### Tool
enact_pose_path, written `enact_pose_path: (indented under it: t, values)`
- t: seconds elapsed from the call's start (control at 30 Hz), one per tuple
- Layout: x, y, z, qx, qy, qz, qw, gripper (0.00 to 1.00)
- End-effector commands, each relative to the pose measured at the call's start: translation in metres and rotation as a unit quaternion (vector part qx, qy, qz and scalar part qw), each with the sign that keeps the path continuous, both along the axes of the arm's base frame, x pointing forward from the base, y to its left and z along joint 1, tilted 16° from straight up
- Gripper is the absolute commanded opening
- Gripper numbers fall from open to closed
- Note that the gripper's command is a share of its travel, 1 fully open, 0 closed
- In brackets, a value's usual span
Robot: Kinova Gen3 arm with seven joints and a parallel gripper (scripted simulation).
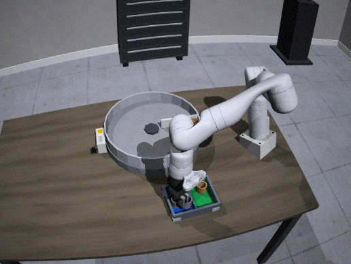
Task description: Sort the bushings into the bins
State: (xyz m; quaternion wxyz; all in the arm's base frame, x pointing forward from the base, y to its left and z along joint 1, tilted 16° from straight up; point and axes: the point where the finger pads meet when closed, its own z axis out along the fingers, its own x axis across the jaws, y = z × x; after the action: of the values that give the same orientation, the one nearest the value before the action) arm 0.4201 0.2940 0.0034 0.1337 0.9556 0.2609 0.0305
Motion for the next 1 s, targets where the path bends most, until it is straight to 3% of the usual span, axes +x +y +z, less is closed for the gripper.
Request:
enact_pose_path:
  t: [0.0,0.97]
  values:
    - [0.000,-0.001,-0.002,-0.001,0.000,-0.001,1.000,0.00]
    - [0.002,-0.004,-0.013,-0.001,0.000,-0.001,1.000,0.00]
